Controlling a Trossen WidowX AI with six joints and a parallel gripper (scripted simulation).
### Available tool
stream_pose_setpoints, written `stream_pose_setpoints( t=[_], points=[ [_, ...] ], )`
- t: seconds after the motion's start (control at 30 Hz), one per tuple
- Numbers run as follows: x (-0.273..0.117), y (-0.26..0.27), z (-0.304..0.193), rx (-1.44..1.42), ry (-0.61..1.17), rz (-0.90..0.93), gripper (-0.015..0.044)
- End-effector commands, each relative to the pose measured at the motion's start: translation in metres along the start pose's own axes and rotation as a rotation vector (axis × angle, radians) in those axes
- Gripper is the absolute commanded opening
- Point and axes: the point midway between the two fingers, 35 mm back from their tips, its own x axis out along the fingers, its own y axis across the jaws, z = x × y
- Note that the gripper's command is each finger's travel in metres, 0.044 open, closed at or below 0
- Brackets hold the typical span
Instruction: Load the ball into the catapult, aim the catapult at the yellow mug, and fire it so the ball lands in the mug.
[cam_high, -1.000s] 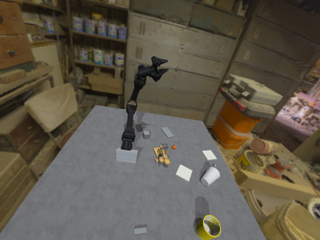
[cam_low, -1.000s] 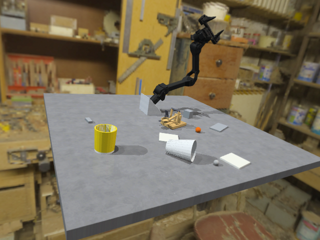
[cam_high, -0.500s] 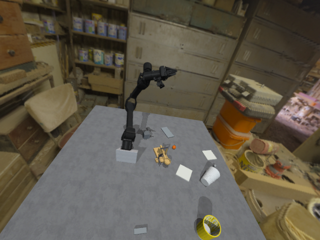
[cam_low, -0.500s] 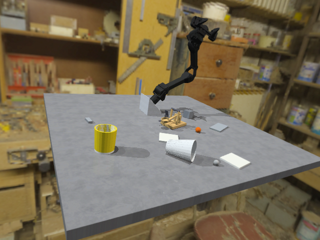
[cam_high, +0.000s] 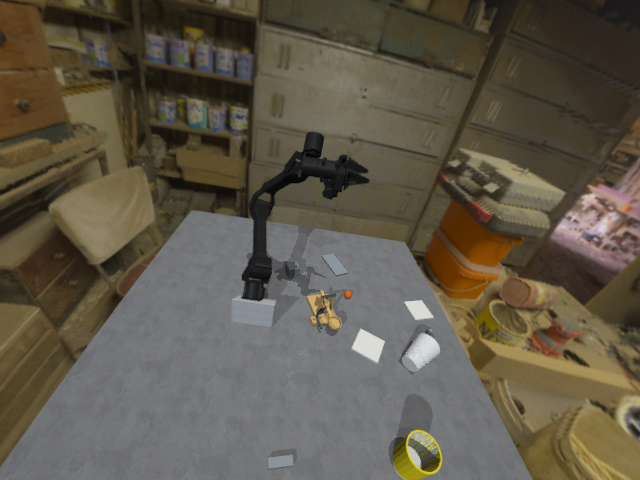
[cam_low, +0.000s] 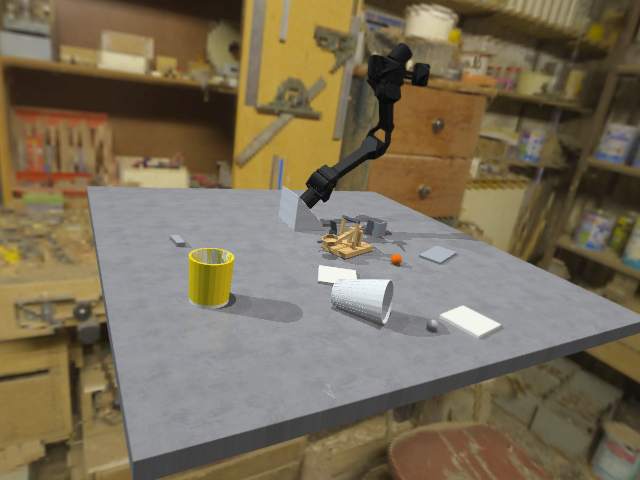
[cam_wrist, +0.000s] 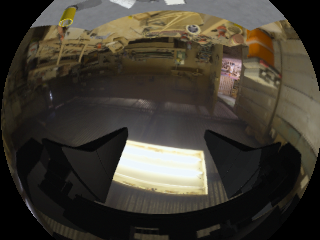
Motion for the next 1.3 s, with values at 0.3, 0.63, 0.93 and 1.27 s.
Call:
stream_pose_setpoints(
  t=[0.3, 0.63, 0.93, 1.27],
  points=[
    [0.038, 0.041, 0.08, 0.273, -0.272, 0.117, 0.044],
    [0.05, 0.067, 0.153, 0.44, -0.514, 0.248, 0.044],
    [0.046, 0.081, 0.22, 0.562, -0.745, 0.382, 0.044],
    [0.026, 0.078, 0.288, 0.672, -1.018, 0.538, 0.044]
  ],
)
